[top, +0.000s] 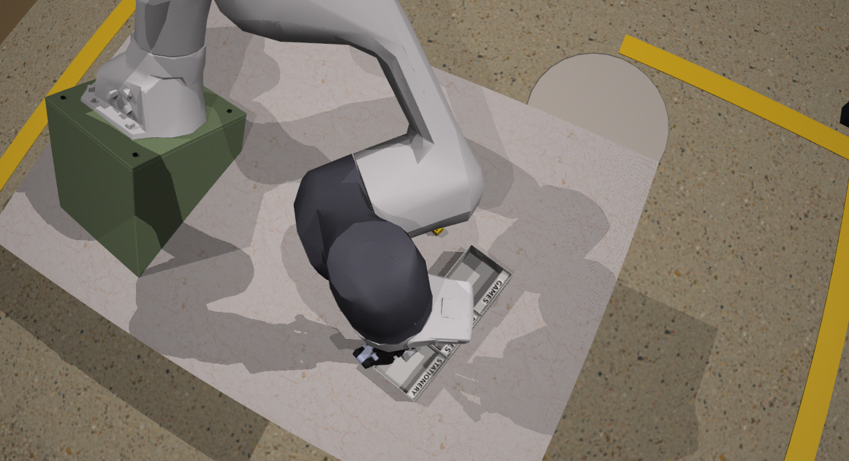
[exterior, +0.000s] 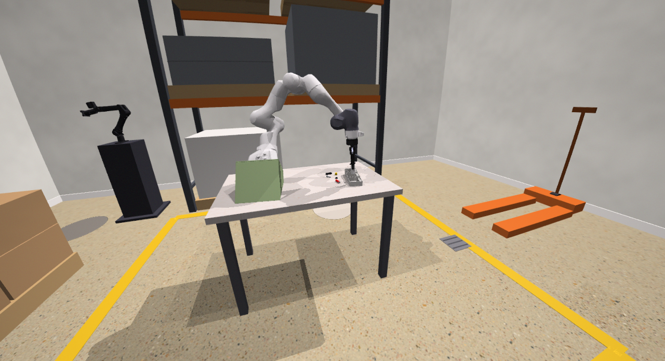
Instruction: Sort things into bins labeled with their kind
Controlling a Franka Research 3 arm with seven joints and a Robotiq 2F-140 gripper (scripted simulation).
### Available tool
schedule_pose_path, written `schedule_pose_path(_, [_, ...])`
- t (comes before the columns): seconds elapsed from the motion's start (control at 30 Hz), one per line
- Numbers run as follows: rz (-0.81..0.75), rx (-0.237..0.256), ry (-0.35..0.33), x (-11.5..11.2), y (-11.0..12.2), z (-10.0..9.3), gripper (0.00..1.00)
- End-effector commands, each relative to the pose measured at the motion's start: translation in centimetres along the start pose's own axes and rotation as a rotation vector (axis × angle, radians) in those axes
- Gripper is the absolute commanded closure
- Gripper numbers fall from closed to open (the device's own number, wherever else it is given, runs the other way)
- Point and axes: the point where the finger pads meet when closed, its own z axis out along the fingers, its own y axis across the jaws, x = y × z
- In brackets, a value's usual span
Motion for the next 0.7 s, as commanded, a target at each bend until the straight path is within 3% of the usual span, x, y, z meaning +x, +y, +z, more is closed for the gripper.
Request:
schedule_pose_path(0.0, [0.156, 0.001, -0.015, 0.81, 1.21, 0.31, 0.94])
schedule_pose_path(0.67, [0.504, -0.010, -0.005, 0.81, 1.21, 0.31, 0.94])
